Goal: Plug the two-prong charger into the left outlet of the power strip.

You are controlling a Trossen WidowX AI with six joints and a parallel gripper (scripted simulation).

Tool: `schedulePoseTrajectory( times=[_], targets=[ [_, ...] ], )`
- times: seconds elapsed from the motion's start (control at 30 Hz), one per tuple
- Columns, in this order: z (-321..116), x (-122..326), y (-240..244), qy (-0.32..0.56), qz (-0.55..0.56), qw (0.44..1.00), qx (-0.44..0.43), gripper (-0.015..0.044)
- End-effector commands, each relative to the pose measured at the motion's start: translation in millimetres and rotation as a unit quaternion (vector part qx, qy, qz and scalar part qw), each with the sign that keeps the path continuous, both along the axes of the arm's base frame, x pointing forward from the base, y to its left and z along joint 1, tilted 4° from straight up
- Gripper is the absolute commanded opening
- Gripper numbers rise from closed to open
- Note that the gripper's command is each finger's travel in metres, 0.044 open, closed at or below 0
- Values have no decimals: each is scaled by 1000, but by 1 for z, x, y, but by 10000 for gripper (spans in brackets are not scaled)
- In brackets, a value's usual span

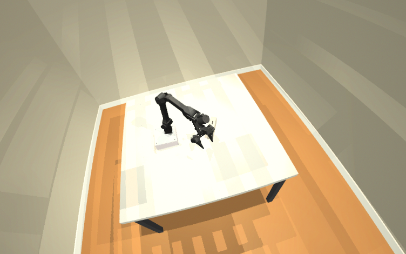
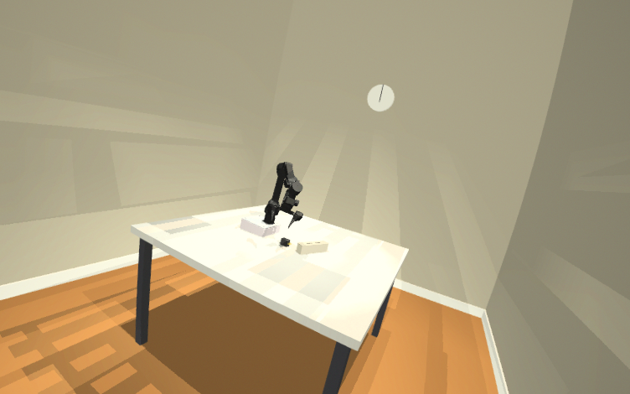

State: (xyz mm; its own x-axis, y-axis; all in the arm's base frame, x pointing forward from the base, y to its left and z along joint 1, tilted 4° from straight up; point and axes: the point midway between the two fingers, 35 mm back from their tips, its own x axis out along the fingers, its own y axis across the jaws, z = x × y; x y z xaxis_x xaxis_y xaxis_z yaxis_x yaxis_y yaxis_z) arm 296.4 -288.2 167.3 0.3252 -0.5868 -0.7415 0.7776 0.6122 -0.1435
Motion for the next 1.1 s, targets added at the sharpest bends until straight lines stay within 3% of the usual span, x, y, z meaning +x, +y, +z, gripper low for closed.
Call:
schedulePoseTrajectory(
  times=[0.0, 0.27, 0.6, 1.07],
  targets=[
    [-28, -2, 39, 65, 83, 994, 41, 440],
    [-71, -21, 111, 173, 233, 950, 118, 440],
    [-106, -68, 191, 277, 402, 847, 211, 440],
    [-115, -72, 192, 283, 412, 838, 217, 440]
  ],
)
